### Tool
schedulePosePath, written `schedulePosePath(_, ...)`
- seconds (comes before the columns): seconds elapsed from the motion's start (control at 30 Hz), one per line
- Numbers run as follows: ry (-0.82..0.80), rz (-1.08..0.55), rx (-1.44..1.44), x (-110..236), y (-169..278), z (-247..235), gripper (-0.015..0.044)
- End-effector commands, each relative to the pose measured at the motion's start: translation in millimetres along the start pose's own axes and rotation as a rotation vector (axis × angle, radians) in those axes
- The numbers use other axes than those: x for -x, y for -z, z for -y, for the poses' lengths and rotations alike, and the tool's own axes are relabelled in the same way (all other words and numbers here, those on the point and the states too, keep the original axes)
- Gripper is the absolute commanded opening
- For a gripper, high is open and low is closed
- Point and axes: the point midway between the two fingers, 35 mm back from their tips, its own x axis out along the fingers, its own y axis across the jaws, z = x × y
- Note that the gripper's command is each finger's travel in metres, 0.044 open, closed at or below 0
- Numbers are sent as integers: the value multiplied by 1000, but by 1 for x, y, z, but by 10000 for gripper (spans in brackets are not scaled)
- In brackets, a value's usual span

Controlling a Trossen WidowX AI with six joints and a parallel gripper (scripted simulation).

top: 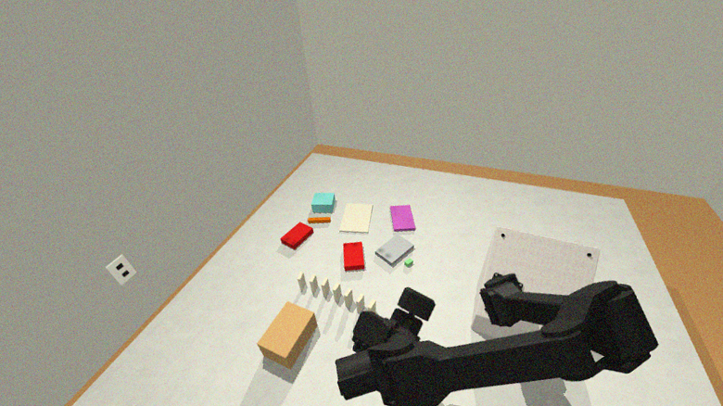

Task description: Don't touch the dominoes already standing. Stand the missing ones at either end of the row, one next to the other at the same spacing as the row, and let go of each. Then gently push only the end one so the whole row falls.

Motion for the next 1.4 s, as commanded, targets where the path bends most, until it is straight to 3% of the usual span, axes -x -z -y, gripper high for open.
schedulePosePath(0.0, 29, 87, -16, -2, -1, 1, 107)
schedulePosePath(0.67, 15, 511, -130, 5, -7, -11, 107)
schedulePosePath(1.37, -255, 913, -343, 37, 1, -26, 107)
